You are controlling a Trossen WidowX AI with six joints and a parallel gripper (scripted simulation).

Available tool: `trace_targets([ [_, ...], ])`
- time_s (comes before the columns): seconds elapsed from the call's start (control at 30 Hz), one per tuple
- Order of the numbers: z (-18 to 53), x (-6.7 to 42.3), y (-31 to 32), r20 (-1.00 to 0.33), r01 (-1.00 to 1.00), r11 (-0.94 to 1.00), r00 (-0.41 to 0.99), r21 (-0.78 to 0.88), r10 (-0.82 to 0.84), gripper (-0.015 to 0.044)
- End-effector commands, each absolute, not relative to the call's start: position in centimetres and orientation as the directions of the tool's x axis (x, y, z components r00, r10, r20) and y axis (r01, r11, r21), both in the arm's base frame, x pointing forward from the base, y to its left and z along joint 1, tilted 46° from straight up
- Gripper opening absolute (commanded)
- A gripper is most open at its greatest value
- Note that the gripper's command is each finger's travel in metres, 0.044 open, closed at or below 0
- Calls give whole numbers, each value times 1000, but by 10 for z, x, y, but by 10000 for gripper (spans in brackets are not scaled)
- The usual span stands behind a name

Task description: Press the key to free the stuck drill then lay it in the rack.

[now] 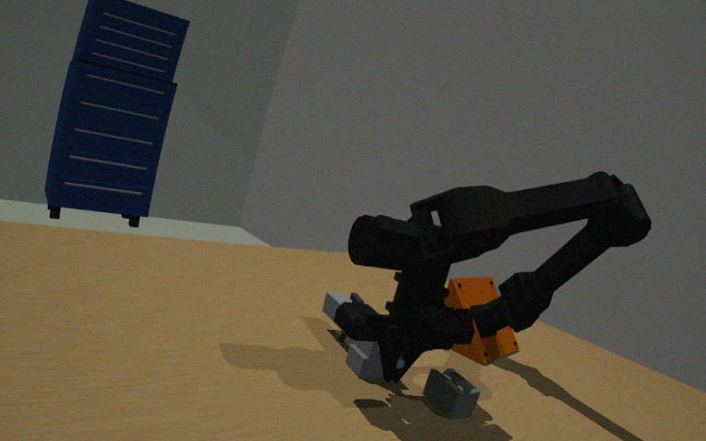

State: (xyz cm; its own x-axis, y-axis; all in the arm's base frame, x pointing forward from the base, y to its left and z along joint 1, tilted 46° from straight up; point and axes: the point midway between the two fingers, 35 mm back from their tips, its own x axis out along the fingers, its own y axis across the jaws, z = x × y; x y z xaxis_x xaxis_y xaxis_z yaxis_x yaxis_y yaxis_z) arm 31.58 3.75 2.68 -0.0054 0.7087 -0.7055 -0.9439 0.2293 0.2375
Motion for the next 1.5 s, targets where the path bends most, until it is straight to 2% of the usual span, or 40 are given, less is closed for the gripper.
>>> trace_targets([
  [0.0,33,319,41,-703,-945,230,0,232,711,0],
  [0.57,51,327,56,-702,-945,230,1,232,712,0],
  [1.13,42,324,53,-702,-945,229,0,232,712,440],
  [1.47,37,322,51,-702,-945,230,1,232,712,440],
])
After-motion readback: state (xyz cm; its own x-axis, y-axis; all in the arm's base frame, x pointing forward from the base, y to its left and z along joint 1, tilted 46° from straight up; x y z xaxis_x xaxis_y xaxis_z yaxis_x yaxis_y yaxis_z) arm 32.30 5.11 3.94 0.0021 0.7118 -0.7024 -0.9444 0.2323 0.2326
